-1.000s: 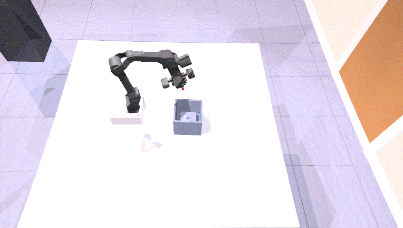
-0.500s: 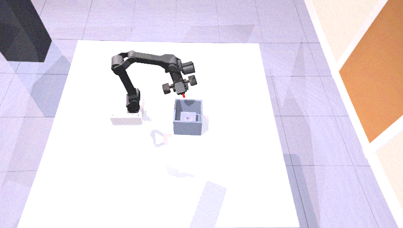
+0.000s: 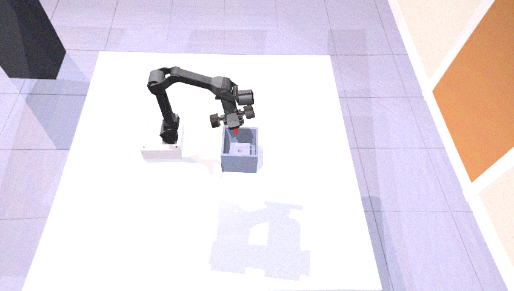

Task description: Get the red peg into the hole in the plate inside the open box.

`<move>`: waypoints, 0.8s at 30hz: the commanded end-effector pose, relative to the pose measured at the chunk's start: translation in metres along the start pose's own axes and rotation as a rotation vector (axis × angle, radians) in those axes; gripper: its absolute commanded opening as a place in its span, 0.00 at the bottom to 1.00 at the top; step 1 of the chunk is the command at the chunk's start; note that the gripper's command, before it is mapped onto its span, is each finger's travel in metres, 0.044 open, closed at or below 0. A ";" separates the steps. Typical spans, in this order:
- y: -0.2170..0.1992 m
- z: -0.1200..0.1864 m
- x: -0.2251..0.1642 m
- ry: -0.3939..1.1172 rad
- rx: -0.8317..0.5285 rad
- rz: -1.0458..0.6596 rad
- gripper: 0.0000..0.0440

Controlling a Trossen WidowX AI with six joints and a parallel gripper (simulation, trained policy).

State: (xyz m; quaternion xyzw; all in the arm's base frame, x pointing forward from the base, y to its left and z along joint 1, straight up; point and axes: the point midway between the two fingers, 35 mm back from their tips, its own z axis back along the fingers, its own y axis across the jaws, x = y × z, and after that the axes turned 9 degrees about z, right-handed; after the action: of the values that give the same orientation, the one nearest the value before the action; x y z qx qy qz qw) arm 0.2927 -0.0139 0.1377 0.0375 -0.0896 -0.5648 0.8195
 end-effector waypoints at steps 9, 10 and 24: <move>-0.004 -0.025 0.020 0.022 -0.042 0.002 0.00; -0.005 -0.028 0.021 0.025 -0.043 0.001 0.00; -0.005 -0.062 0.034 0.056 -0.050 0.008 0.00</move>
State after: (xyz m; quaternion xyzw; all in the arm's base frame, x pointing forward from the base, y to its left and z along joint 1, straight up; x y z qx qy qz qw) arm 0.3116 -0.0480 0.0858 0.0318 -0.0586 -0.5643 0.8229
